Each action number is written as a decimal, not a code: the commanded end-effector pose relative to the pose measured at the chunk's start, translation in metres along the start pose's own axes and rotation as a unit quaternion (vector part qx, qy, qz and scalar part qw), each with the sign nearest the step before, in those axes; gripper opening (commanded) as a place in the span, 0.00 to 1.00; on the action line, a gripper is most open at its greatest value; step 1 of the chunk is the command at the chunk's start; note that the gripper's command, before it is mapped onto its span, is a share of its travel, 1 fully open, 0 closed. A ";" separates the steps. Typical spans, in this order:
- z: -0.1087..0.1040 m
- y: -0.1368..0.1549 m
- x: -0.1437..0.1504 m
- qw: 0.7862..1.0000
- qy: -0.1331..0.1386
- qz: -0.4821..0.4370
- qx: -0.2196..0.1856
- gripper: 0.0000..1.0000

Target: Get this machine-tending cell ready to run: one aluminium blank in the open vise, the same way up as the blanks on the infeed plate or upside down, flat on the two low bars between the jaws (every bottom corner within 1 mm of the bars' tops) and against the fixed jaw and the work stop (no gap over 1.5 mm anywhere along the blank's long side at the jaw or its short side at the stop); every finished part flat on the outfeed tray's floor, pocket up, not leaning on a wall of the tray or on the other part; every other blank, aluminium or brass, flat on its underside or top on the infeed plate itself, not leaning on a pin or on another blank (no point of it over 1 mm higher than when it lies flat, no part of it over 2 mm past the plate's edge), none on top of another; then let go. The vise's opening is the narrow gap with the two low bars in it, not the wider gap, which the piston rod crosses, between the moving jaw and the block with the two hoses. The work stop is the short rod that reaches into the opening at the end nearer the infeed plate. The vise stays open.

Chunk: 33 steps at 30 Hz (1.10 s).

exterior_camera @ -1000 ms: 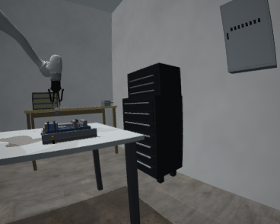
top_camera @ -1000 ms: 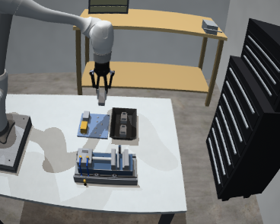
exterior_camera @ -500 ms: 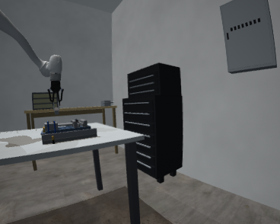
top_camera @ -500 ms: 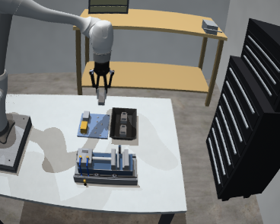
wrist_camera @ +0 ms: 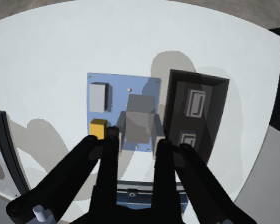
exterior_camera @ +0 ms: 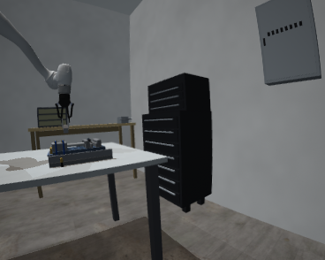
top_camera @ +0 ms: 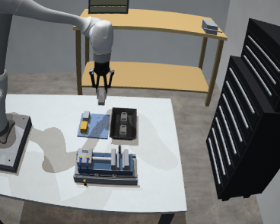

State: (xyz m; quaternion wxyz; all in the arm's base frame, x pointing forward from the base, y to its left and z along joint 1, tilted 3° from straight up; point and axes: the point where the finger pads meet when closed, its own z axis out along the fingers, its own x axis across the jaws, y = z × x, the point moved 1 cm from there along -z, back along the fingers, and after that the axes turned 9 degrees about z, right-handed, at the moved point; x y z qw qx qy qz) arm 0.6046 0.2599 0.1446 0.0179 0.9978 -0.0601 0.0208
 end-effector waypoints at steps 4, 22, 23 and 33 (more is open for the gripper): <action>0.000 0.000 0.000 1.000 0.000 0.000 0.000 0.00; 0.003 0.000 -0.002 1.000 -0.003 -0.002 -0.024 0.00; 0.003 0.000 -0.003 1.000 -0.003 -0.002 -0.028 0.00; 0.006 0.000 -0.005 0.997 -0.003 -0.004 -0.071 0.00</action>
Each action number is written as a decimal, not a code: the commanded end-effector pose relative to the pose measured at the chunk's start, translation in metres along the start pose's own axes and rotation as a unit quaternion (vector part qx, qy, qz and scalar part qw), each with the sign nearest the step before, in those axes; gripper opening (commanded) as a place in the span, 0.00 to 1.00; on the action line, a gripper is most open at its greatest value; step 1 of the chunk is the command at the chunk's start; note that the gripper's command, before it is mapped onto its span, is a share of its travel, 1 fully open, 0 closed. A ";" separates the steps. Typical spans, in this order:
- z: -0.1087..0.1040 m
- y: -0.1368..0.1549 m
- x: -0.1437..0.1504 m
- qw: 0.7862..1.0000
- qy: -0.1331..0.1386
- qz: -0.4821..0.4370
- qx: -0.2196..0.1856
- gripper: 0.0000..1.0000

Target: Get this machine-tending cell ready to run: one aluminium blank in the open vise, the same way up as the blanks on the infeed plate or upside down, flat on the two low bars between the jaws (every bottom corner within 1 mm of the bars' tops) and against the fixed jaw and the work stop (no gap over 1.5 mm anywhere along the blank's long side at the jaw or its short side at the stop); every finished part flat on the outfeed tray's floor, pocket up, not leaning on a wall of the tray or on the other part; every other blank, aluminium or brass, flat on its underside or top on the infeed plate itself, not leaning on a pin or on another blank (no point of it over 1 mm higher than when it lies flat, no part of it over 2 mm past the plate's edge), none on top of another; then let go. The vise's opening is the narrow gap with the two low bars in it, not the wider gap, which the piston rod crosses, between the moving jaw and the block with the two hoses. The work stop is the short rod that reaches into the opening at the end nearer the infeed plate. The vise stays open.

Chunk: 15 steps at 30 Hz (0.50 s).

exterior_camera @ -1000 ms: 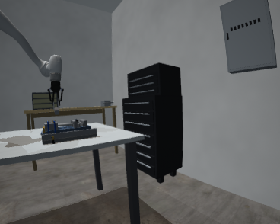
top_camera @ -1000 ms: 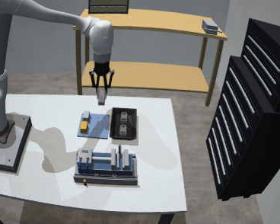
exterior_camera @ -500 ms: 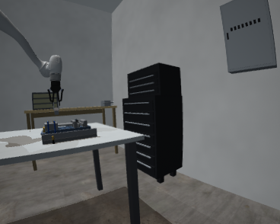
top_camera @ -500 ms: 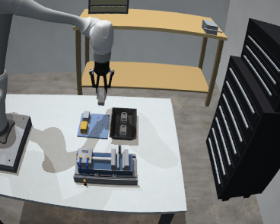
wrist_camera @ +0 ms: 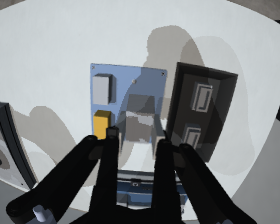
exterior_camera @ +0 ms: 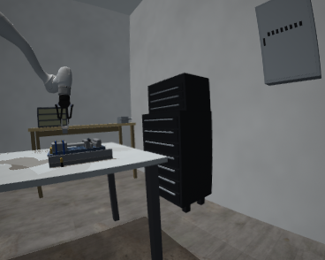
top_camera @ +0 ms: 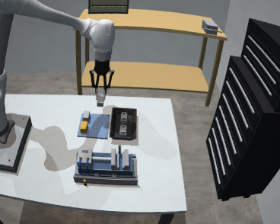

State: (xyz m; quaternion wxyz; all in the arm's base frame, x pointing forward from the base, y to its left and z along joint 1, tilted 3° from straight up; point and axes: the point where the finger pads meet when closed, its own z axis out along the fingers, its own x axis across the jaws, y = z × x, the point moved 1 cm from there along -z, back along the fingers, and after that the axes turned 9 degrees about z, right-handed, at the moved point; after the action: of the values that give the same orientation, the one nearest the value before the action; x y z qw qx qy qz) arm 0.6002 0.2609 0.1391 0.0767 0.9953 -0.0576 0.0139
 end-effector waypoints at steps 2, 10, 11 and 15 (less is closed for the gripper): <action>0.001 0.000 -0.001 1.000 0.001 0.000 -0.024 0.00; 0.001 0.000 0.000 0.997 0.010 0.001 -0.076 0.00; 0.000 0.000 0.000 0.997 0.012 0.001 -0.082 0.00; 0.000 -0.001 0.000 0.996 0.015 0.002 -0.093 0.00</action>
State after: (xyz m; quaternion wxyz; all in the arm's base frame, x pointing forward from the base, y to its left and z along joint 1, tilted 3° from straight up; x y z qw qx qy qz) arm 0.6002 0.2604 0.1389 0.1629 0.9846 -0.0595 0.0215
